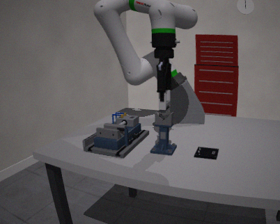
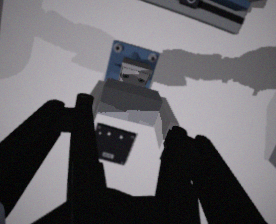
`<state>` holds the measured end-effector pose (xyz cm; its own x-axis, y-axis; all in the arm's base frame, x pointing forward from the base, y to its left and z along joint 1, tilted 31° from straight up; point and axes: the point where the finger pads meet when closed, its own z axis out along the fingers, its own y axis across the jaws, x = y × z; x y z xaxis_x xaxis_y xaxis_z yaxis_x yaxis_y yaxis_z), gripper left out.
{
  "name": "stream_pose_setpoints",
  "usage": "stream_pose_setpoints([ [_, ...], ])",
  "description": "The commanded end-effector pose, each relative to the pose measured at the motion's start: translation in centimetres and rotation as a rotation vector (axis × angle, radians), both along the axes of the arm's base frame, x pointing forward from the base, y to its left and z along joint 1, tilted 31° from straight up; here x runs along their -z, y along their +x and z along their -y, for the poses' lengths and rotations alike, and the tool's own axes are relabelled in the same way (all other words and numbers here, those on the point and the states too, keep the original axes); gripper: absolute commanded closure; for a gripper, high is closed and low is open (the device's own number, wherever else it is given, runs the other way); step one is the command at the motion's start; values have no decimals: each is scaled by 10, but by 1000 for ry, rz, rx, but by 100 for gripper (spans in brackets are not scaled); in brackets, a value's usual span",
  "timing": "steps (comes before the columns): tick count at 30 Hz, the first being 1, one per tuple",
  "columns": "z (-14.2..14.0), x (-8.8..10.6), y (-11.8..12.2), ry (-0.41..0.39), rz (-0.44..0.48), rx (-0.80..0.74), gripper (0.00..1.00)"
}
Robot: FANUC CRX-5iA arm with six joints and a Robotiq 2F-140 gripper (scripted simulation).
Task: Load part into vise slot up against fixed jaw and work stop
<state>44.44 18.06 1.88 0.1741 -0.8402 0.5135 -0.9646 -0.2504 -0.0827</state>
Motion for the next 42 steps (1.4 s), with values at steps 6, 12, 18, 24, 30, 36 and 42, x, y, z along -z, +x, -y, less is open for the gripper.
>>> stream_pose_setpoints([
  [6, 0, 0, 0, 0, 0, 0, 100],
  [12, 0, 0, 0, 0, 0, 0, 100],
  [18, 0, 0, 0, 2, 0, 0, 100],
  [24, 0, 0, 0, 9, -2, -1, 100],
  [30, 1, 0, 0, 28, -7, -2, 100],
  [36, 1, -1, 0, 48, -12, -4, 100],
  [42, 2, -1, 0, 94, -24, -8, 100],
])
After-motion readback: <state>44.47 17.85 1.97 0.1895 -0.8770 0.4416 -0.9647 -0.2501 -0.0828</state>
